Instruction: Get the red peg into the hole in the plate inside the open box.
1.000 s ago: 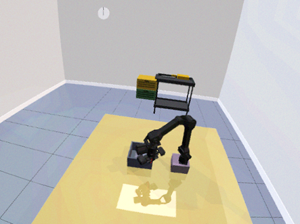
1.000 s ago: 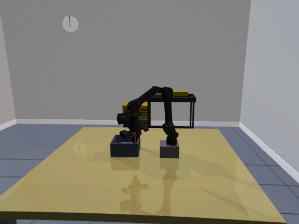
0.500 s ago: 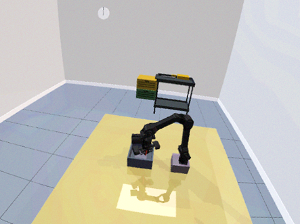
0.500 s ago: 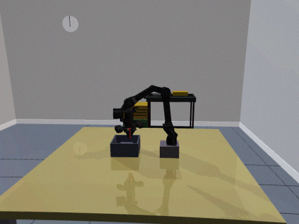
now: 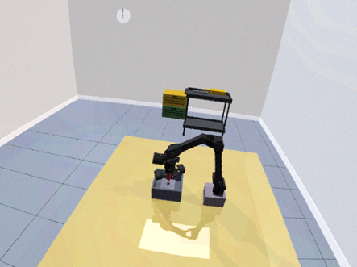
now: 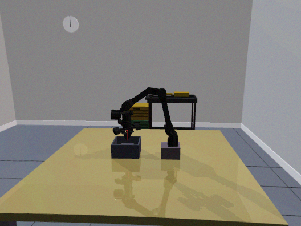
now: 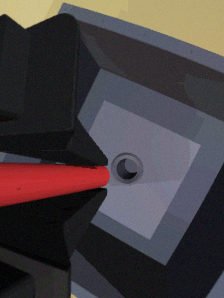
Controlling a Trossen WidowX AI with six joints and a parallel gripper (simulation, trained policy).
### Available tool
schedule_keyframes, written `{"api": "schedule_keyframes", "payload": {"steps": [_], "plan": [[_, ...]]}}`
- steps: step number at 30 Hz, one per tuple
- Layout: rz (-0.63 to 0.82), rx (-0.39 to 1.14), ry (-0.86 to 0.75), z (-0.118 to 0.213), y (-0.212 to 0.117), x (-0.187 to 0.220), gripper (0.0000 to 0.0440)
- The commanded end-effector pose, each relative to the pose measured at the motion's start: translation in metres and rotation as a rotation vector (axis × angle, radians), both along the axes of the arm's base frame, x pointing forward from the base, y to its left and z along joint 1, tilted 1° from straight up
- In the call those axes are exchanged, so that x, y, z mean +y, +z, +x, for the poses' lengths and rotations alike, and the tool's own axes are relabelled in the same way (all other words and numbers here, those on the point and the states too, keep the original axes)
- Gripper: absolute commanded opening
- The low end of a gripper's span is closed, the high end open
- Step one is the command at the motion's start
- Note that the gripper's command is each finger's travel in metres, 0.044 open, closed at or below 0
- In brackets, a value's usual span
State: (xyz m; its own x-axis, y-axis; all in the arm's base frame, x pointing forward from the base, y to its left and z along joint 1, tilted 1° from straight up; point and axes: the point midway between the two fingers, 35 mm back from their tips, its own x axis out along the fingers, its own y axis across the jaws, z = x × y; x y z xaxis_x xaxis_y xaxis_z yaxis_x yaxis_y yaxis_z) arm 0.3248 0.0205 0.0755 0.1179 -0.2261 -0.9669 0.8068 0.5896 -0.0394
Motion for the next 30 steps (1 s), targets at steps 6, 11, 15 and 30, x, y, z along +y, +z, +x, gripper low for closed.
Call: {"api": "schedule_keyframes", "payload": {"steps": [6, 11, 15, 30], "plan": [[0.046, 0.025, 0.069, 0.012, -0.022, -0.014, 0.0000], [0.074, 0.067, 0.109, 0.009, -0.039, -0.016, 0.0047], [0.095, 0.090, 0.124, 0.010, -0.049, -0.016, 0.0142], [0.134, 0.090, 0.165, 0.039, -0.033, -0.027, 0.0292]]}}
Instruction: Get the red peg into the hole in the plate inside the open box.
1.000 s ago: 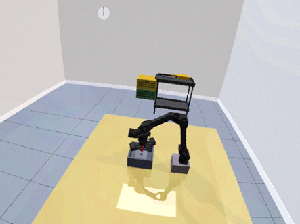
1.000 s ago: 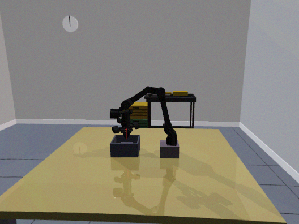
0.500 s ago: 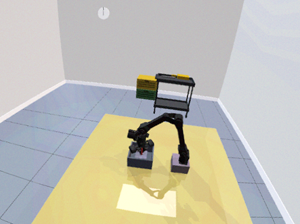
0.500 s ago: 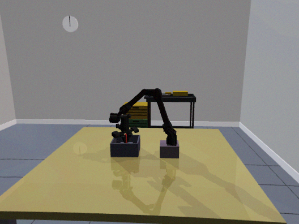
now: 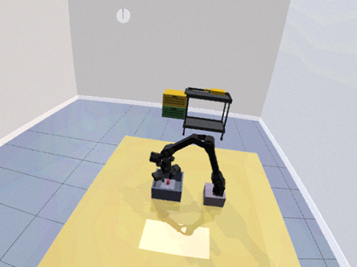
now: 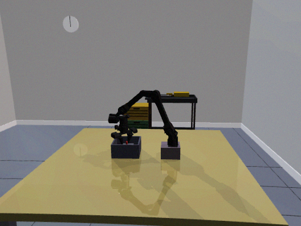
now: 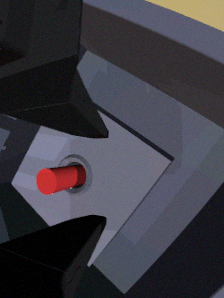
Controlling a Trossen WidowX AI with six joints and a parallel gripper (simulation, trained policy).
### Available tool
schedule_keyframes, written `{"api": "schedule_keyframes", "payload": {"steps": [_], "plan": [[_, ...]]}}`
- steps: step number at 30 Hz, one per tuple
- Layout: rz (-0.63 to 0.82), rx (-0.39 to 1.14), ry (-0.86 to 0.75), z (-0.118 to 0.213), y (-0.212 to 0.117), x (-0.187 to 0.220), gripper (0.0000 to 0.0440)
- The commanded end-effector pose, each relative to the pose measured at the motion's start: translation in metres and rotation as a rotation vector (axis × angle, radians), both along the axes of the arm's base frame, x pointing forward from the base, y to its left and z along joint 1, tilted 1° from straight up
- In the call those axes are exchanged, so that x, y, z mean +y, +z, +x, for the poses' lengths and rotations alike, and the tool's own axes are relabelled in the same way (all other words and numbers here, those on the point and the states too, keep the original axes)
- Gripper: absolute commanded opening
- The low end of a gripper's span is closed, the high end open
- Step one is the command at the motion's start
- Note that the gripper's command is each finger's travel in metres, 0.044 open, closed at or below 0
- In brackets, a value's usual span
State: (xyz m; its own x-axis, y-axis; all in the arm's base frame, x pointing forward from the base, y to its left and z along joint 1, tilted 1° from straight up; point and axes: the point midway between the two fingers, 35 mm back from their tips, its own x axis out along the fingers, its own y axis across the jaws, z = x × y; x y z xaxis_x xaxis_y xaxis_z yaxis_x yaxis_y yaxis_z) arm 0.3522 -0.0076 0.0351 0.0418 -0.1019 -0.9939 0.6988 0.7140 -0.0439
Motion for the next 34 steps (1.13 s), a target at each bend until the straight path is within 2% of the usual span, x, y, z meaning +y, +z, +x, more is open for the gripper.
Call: {"api": "schedule_keyframes", "payload": {"steps": [1, 6, 19, 34], "plan": [[0.028, -0.013, 0.003, 0.015, 0.009, 0.002, 0.0318], [0.066, -0.020, -0.006, 0.031, 0.017, 0.002, 0.0440], [0.165, -0.122, 0.019, 0.080, 0.038, 0.019, 0.0440], [0.166, -0.125, 0.020, 0.081, 0.038, 0.020, 0.0440]]}}
